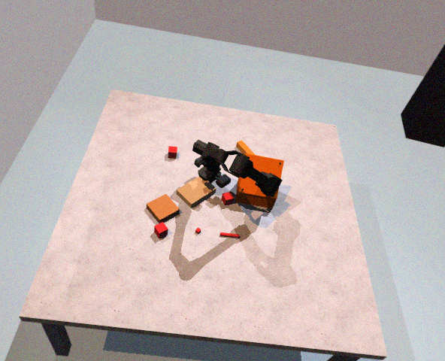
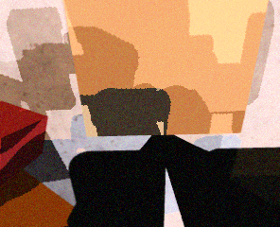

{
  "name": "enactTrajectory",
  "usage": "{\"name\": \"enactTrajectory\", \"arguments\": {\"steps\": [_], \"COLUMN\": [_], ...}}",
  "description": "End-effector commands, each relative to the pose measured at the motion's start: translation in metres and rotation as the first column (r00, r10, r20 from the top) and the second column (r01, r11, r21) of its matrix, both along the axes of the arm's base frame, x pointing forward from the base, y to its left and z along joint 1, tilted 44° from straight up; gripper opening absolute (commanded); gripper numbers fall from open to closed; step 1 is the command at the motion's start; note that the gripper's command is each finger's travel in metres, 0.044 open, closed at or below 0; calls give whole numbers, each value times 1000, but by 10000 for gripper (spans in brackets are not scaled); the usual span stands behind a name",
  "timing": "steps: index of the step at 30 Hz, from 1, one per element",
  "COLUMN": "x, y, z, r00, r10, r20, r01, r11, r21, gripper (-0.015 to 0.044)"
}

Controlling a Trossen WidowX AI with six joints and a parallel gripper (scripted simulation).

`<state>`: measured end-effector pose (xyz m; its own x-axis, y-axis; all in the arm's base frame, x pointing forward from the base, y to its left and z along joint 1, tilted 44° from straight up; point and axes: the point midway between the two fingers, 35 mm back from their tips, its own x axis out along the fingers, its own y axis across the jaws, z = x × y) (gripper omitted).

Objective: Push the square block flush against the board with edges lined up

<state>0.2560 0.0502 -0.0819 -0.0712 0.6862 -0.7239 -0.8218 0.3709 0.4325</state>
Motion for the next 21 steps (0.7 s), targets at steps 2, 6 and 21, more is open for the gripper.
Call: {"name": "enactTrajectory", "arguments": {"steps": [2, 6, 21], "x": [4, 6, 13], "y": [3, 5, 12], "z": [4, 6, 12], "r00": [1000, 1000, 1000], "r10": [-4, -4, -4], "r20": [4, 4, 4], "r01": [4, 4, 4], "r11": [1000, 1000, 1000], "r21": [2, 2, 3], "gripper": [0, 0, 0]}}
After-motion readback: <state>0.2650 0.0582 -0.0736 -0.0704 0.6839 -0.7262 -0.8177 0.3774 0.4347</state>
